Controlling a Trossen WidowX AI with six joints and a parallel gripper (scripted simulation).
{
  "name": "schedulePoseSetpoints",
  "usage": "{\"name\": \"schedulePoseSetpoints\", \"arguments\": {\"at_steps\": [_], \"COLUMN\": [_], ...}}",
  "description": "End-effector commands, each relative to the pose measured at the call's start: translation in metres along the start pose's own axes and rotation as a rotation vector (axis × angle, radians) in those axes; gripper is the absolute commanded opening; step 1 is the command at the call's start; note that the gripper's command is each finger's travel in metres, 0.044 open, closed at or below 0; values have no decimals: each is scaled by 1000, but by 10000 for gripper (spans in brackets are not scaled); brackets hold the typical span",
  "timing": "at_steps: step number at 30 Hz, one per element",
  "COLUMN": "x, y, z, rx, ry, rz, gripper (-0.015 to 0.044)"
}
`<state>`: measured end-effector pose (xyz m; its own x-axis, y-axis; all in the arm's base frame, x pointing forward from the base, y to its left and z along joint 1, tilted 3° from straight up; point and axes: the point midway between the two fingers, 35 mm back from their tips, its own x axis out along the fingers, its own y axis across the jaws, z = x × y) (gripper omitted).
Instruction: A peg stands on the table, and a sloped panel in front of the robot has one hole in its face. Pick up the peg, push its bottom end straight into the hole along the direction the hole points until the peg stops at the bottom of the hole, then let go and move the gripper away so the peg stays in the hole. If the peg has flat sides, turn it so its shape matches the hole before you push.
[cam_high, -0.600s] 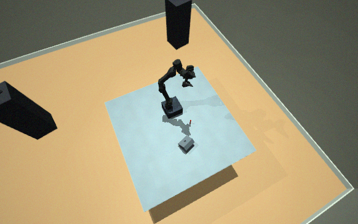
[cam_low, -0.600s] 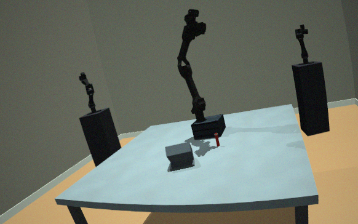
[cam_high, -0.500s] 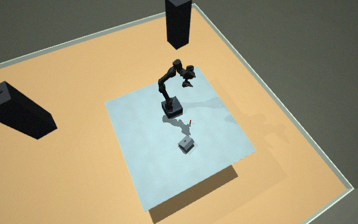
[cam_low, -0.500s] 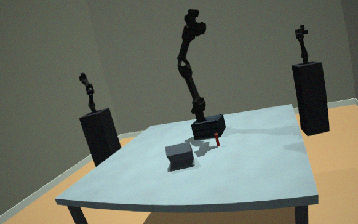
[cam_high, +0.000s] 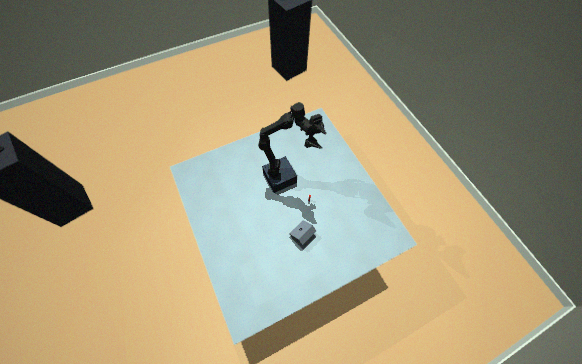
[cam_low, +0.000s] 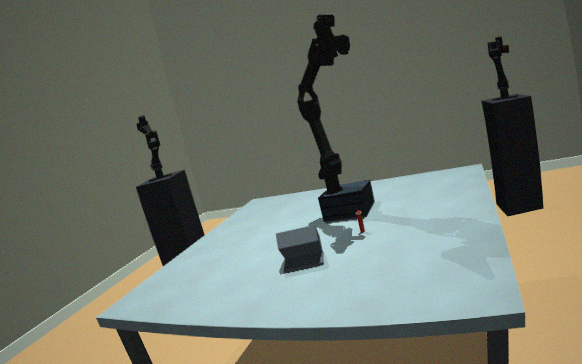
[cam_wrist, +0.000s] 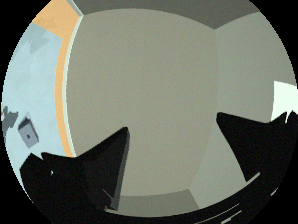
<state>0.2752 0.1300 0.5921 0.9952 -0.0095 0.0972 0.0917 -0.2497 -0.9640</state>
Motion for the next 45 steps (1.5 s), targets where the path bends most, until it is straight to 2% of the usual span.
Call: {"name": "schedulePoseSetpoints", "arguments": {"at_steps": [1, 25, 45], "x": [10, 54, 76], "y": [12, 105, 203], "z": [11, 69, 107], "rx": [29, 363, 710], "ry": [-18, -99, -38], "rz": [23, 257, 537], "gripper": [440, 440, 440]}}
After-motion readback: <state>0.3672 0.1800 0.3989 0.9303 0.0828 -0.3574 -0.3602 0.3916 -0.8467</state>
